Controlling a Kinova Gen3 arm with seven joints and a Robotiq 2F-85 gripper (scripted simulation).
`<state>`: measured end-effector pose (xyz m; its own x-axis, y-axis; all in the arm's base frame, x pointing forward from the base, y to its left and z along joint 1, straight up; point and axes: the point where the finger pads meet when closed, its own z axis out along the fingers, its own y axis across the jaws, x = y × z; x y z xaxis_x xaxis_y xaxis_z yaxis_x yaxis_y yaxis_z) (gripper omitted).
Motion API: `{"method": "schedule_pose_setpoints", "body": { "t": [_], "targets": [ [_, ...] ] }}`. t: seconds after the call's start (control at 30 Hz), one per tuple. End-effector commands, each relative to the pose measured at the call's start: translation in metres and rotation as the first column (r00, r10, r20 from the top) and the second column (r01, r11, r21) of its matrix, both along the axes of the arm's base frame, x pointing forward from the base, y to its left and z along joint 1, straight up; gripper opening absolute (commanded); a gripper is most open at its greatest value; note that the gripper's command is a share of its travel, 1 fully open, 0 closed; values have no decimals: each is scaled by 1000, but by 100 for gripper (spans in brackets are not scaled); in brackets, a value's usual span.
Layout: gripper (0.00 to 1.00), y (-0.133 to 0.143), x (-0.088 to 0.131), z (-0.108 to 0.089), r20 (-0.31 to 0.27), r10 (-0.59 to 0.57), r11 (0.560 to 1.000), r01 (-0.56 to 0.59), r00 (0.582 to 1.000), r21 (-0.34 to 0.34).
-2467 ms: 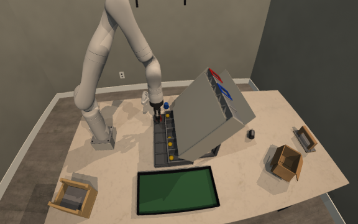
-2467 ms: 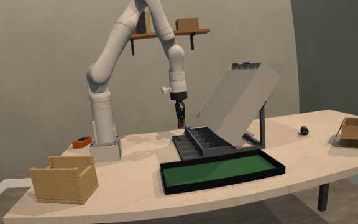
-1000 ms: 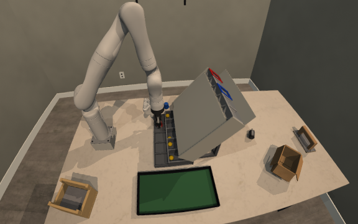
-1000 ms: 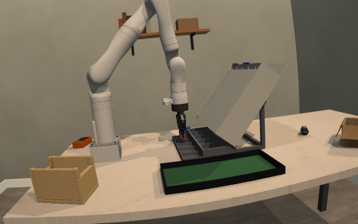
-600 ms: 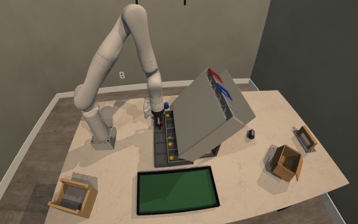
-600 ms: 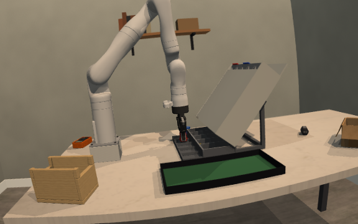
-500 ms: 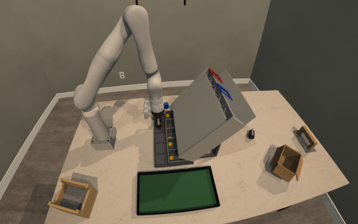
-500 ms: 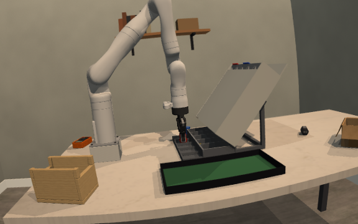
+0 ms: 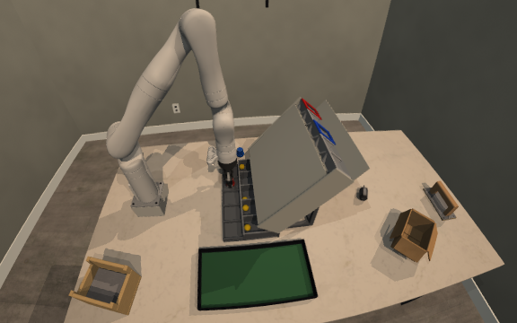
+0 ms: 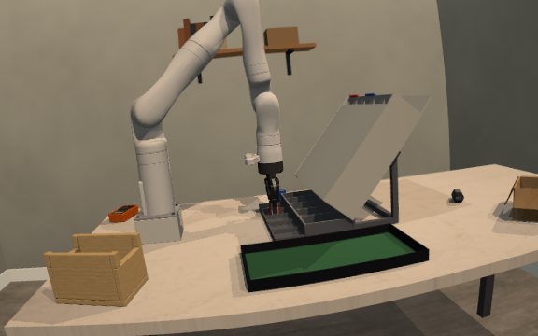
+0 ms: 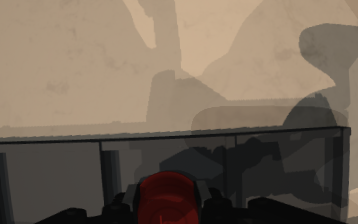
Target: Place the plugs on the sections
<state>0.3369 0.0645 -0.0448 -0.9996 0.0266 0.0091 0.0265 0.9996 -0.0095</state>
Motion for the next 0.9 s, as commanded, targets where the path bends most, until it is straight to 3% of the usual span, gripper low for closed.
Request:
{"method": "schedule_pose_setpoints", "body": {
  "t": [0.0, 0.37, 0.4, 0.87],
  "targets": [
    [0, 0, 2, 0, 3, 0, 1000, 0, 1000, 1],
    [0, 0, 2, 0, 3, 0, 1000, 0, 1000, 1],
    [42, 0, 0, 0, 1, 0, 1000, 0, 1000, 0],
    [42, 0, 0, 0, 1, 0, 1000, 0, 1000, 0]
  ]
}}
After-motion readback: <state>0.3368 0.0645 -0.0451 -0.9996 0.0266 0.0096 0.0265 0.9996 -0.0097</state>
